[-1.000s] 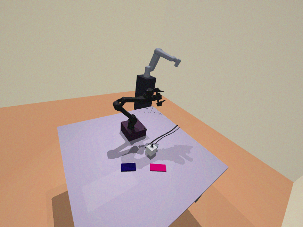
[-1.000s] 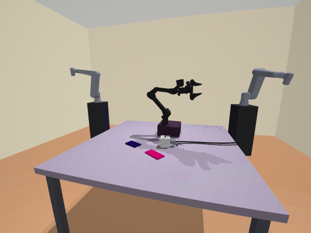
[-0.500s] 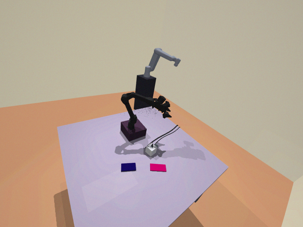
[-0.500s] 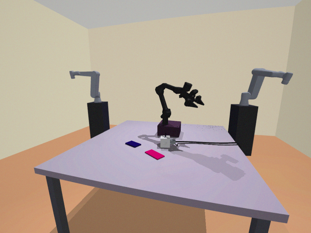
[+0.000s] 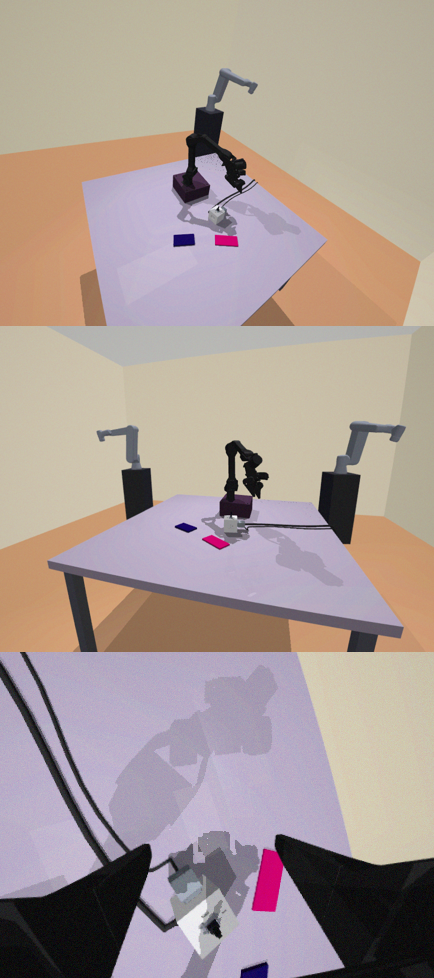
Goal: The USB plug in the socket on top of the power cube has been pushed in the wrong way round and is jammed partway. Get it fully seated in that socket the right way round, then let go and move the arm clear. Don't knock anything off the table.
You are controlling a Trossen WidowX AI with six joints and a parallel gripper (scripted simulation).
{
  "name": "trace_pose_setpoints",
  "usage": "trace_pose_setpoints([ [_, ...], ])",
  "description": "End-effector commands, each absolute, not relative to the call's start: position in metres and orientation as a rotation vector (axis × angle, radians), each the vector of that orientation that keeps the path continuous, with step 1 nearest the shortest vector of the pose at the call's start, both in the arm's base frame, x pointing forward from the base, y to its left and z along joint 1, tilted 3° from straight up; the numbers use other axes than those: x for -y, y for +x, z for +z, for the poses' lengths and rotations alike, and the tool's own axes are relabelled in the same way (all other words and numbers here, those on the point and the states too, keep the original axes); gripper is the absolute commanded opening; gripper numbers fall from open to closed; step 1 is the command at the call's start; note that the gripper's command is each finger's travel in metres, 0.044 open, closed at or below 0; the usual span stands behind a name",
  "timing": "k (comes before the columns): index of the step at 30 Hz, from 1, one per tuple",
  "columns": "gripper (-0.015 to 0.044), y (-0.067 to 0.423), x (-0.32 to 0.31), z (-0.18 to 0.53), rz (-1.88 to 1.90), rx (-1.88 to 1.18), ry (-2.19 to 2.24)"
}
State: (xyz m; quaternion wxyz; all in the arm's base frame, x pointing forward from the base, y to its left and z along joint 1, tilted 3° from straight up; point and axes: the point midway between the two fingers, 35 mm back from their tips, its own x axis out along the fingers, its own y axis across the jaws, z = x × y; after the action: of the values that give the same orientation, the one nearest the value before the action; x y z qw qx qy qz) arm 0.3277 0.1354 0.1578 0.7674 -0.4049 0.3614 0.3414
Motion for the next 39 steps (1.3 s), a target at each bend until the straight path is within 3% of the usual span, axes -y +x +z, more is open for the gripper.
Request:
trace_pose_setpoints([
  [1, 0.044, 0.336, -0.072, 0.119, 0.905, -0.977, -1.119],
  [8, 0.044, 0.324, -0.009, 0.09, 1.176, -1.113, -1.256],
  [39, 0.044, 0.32, -0.005, 0.074, 1.184, -1.115, -1.258],
])
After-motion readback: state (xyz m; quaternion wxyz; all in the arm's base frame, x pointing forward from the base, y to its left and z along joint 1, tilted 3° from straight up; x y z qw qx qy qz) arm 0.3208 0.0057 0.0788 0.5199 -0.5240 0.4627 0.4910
